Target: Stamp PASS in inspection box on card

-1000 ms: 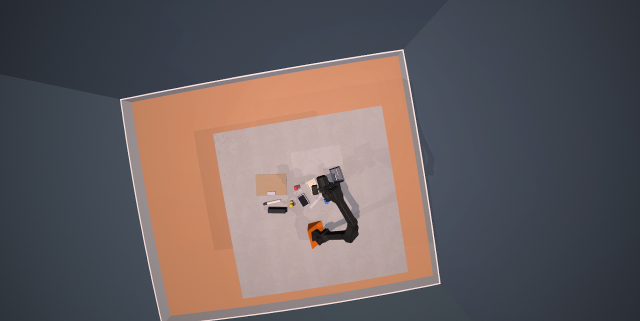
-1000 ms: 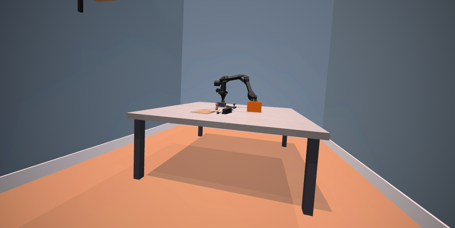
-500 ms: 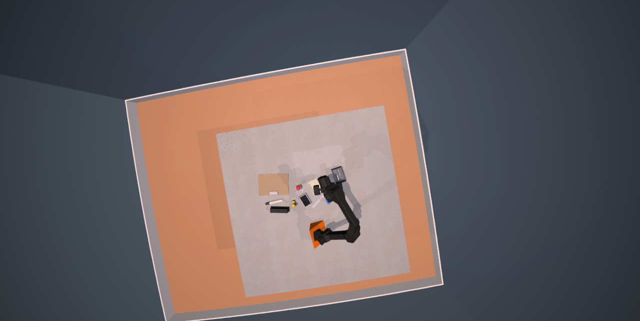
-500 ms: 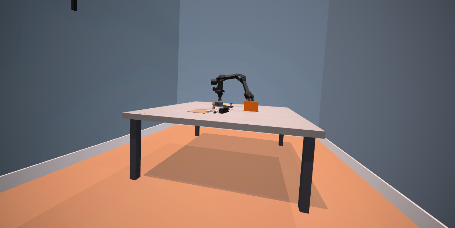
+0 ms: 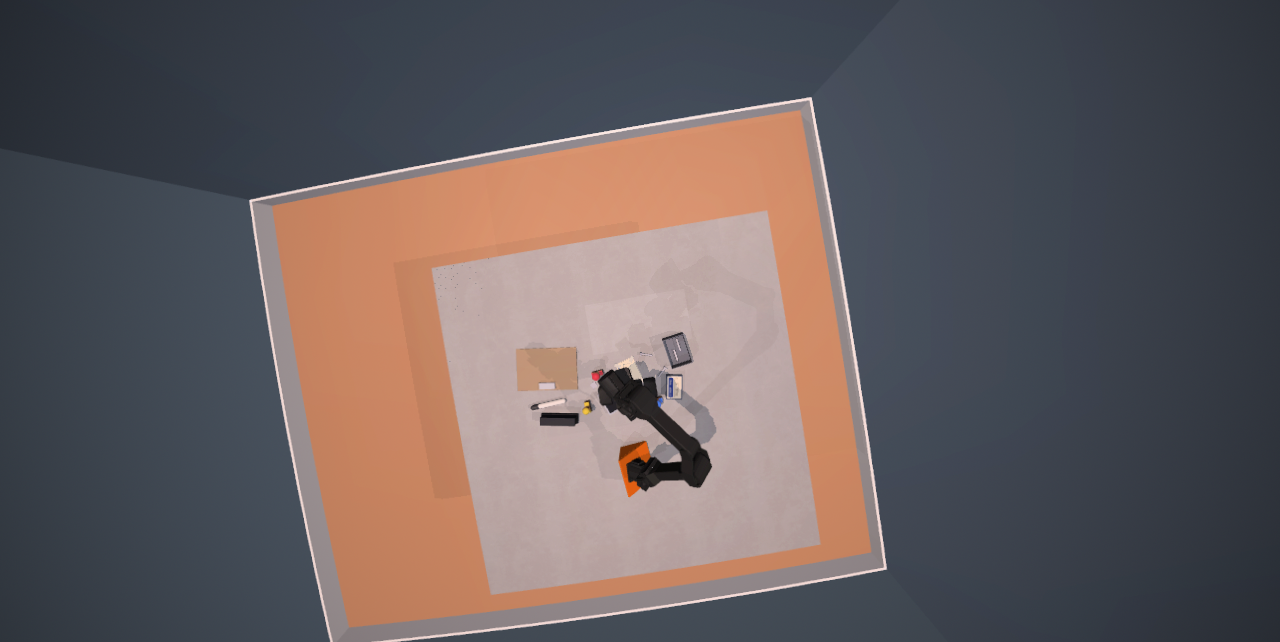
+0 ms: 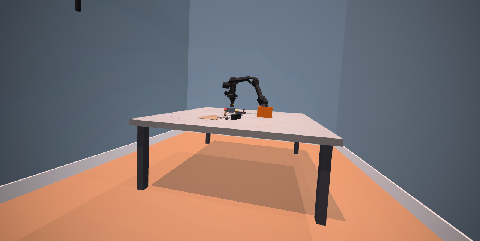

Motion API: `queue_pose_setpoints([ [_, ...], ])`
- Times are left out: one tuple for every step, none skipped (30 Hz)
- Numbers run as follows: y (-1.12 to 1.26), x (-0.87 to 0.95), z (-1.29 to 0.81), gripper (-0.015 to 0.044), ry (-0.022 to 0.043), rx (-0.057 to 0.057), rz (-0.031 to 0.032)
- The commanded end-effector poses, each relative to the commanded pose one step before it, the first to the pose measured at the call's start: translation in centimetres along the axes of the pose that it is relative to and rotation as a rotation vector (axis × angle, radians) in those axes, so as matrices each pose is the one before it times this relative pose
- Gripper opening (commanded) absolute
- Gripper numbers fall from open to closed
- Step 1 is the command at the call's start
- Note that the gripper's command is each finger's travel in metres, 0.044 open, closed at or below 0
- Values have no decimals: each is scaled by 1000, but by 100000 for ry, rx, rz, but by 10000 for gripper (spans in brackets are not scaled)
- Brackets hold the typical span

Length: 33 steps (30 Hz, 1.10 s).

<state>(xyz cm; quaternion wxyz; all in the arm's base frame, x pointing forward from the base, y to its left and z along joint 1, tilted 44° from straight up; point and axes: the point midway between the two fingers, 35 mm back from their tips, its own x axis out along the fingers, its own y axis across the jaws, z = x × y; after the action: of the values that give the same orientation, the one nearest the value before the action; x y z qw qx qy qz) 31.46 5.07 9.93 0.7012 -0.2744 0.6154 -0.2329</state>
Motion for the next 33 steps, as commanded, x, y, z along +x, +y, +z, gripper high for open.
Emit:
queue_pose_setpoints([
  [2638,229,-1702,0,1110,-398,-96],
  [603,6,-419,0,61,-8,-58],
  [586,11,-432,0,59,-1,-89],
  [568,15,-444,0,56,6,-119],
  [550,20,-456,0,52,14,-150],
  [532,24,-467,0,47,22,-180],
  [513,29,-477,0,41,31,-210],
  [495,33,-487,0,33,39,-240],
  [475,38,-496,0,25,49,-270],
  [456,43,-504,0,15,58,-299],
  [436,47,-512,0,4,68,-328],
  [416,52,-519,0,-7,79,-357],
  [331,47,-436,0,-16,74,-318],
  [192,29,-263,0,-14,48,-200],
  [63,10,-88,0,-5,17,-68],
  [0,0,0,0,0,0,0],
  [0,0,0,0,0,0,0],
  [0,0,0,0,0,0,0],
  [1,11,1,0,-1,-2,1],
  [3,33,3,0,-3,-6,3],
  [5,55,5,0,-5,-10,6],
  [5,67,6,0,-6,-12,7],
  [5,67,6,0,-6,-12,7],
  [5,67,6,0,-6,-12,6],
  [5,67,6,0,-6,-12,6],
  [5,67,6,0,-6,-12,6],
  [5,67,6,0,-6,-12,6],
  [5,66,6,0,-6,-12,6],
  [5,66,5,0,-4,6,4],
  [5,66,5,0,-4,6,4],
  [4,66,5,0,-4,6,4],
  [4,66,5,0,-4,6,4],
  [4,66,5,0,-4,6,3],
])
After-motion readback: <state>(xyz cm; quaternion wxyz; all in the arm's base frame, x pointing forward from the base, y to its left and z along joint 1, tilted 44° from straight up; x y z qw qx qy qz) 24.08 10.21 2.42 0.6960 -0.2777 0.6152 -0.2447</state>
